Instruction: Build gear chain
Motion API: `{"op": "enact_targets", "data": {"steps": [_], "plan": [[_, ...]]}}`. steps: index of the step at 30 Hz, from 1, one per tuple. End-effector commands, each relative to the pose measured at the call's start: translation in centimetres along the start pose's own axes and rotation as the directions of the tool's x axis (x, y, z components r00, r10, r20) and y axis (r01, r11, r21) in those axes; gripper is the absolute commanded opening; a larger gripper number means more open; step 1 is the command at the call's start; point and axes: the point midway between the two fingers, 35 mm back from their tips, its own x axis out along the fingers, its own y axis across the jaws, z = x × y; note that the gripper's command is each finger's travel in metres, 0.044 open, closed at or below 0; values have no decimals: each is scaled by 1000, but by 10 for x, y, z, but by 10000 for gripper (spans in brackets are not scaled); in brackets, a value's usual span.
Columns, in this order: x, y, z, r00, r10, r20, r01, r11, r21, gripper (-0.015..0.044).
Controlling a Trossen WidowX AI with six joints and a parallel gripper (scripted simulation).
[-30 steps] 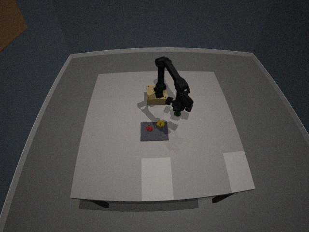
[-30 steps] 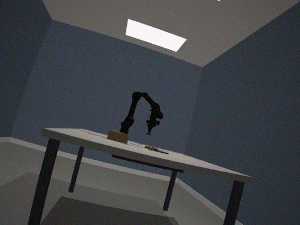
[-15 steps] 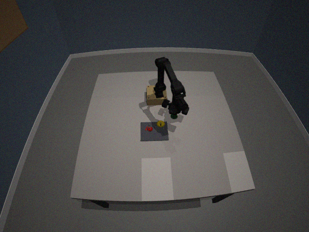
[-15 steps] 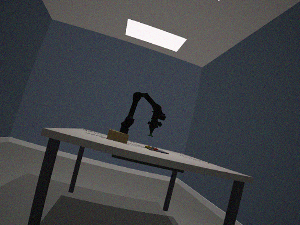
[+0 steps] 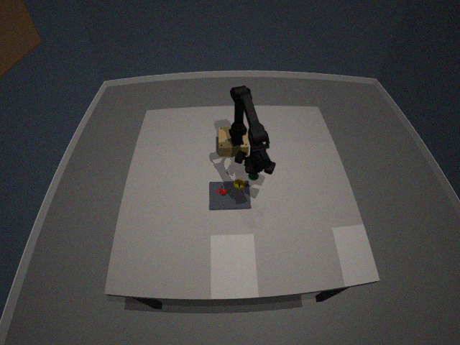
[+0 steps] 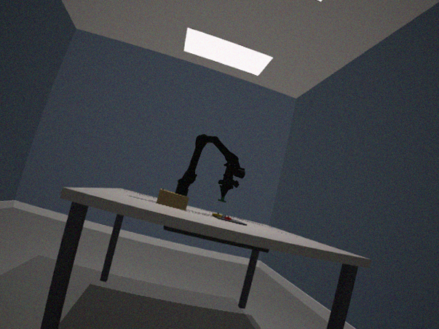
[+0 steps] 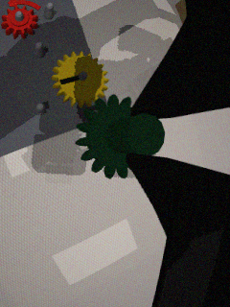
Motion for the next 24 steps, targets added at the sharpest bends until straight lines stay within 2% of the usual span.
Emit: {"op": "enact_targets", "data": {"steps": [1,24], "plan": [[3,-7,6,1000,-1,2,1,1000,6,0],[22,-44,38,1000,-2,12,2,1000,-3,0]]}}
